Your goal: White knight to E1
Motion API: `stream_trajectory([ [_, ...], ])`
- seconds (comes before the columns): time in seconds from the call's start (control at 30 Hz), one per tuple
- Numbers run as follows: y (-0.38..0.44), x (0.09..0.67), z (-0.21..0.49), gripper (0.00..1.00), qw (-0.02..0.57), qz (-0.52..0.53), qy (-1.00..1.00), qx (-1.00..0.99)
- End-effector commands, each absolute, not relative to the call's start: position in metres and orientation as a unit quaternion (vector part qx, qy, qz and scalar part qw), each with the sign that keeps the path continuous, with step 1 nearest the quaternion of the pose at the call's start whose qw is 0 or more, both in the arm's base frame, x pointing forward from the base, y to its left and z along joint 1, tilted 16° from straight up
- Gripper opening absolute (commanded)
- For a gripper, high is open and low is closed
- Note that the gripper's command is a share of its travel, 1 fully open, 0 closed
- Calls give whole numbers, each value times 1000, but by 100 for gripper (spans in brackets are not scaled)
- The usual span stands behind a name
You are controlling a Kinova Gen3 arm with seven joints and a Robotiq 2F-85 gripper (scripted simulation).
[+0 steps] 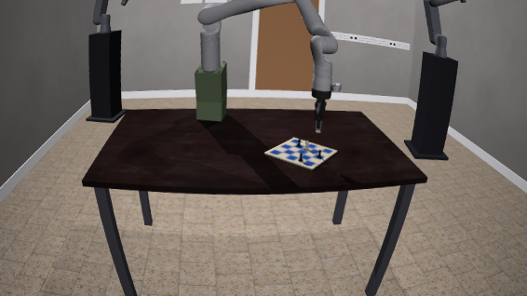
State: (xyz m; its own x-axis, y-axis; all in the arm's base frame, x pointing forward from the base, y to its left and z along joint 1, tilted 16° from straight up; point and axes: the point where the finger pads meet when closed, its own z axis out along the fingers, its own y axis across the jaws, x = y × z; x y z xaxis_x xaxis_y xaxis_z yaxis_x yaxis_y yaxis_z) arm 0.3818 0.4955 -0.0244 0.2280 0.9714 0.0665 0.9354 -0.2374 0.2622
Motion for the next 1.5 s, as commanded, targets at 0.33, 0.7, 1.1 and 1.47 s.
stream_trajectory([
  [0.33, 470, 443, -9, 0, 70, 119, 482, 865],
  [0.7, 469, 444, -9, 0, 70, 119, 481, 866],
  [1.1, 469, 447, -23, 0, 70, 119, 481, 866],
  [1.47, 469, 459, -62, 0, 70, 119, 481, 866],
])
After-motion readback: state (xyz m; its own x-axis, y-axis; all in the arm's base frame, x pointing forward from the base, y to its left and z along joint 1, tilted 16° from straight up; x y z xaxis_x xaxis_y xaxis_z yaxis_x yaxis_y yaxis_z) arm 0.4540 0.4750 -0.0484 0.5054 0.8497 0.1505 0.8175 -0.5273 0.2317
